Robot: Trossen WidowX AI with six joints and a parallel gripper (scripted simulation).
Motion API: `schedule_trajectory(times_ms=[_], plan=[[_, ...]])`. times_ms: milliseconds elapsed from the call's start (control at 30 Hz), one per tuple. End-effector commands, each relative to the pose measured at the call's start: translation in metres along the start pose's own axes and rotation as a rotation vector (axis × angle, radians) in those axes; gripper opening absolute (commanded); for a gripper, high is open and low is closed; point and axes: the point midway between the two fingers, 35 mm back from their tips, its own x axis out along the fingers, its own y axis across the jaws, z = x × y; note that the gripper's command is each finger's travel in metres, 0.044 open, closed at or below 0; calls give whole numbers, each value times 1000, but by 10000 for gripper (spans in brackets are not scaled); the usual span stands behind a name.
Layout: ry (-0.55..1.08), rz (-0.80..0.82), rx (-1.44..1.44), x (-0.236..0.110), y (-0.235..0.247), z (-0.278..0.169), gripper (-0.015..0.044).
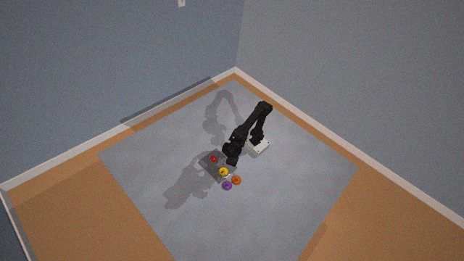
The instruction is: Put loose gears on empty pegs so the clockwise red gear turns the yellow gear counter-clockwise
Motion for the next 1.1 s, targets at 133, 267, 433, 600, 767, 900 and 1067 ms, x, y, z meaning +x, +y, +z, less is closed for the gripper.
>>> schedule_trajectory(times_ms=[133, 267, 433, 600, 767, 900, 1067], plan=[[-3, -3, -5, 8, -3, 17, 0], [-3, -4, -6, 12, -5, 25, 0], [-4, -4, -8, 17, -7, 36, 0], [-5, -5, -10, 22, -10, 46, 0], [-5, -6, -12, 26, -14, 56, 0], [-6, -6, -13, 30, -17, 64, 0], [-6, -7, -15, 35, -22, 74, 0]])
